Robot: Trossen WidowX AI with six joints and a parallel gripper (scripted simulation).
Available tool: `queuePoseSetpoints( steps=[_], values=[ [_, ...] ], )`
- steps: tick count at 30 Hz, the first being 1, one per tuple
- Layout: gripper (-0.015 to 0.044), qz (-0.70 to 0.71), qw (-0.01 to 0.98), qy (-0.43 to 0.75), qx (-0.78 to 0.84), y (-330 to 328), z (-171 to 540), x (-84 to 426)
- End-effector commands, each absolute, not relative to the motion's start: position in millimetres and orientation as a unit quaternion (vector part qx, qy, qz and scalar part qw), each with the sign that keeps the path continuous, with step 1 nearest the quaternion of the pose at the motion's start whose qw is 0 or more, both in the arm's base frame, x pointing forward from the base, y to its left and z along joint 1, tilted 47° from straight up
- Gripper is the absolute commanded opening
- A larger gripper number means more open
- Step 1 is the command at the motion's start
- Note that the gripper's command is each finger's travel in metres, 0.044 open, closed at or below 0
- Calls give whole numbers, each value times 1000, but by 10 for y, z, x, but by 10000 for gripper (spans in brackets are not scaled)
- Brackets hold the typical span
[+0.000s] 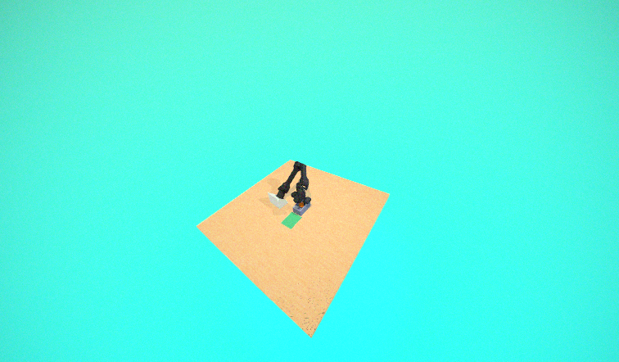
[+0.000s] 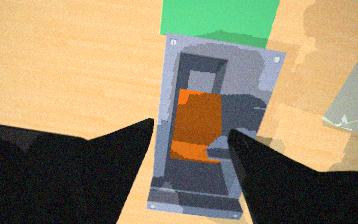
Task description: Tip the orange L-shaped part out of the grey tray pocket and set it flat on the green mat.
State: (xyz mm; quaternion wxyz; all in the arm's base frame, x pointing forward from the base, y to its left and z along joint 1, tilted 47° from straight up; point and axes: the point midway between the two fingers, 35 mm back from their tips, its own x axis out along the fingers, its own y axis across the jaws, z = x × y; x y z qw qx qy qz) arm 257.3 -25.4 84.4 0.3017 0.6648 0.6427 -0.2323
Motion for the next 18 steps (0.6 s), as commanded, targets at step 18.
queuePoseSetpoints(
  steps=[18],
  values=[
    [122,-232,301,643,665,-150,753,2573]
  ],
)
